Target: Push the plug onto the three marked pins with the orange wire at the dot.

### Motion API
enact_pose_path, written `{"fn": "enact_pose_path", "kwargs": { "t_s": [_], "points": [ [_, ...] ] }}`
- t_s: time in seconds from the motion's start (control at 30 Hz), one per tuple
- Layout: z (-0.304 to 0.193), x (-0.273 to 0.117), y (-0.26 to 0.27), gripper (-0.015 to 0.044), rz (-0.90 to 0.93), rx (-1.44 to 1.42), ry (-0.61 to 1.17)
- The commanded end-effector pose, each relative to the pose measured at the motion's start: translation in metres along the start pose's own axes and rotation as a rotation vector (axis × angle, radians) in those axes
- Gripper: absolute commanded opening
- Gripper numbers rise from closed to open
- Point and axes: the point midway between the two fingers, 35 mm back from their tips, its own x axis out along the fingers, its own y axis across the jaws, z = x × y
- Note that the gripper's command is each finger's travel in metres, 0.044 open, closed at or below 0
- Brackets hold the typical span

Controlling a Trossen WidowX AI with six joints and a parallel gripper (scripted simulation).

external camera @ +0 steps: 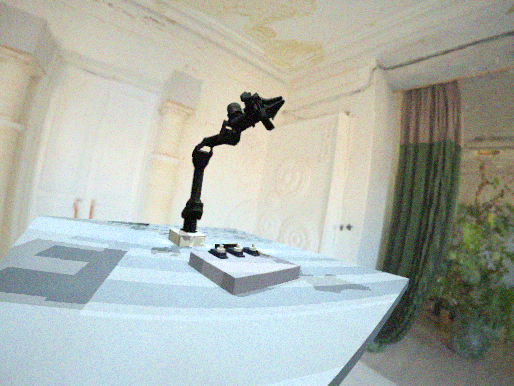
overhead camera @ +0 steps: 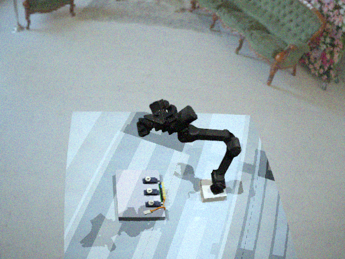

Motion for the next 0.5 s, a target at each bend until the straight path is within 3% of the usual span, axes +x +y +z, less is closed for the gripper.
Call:
{"fn": "enact_pose_path", "kwargs": {
  "t_s": [0.0, 0.47],
  "points": [
    [-0.009, -0.009, -0.009, 0.0115, -0.048, -0.063, -0.009],
    [-0.044, -0.047, -0.03, 0.0115, -0.206, -0.326, 0.008]
  ]
}}
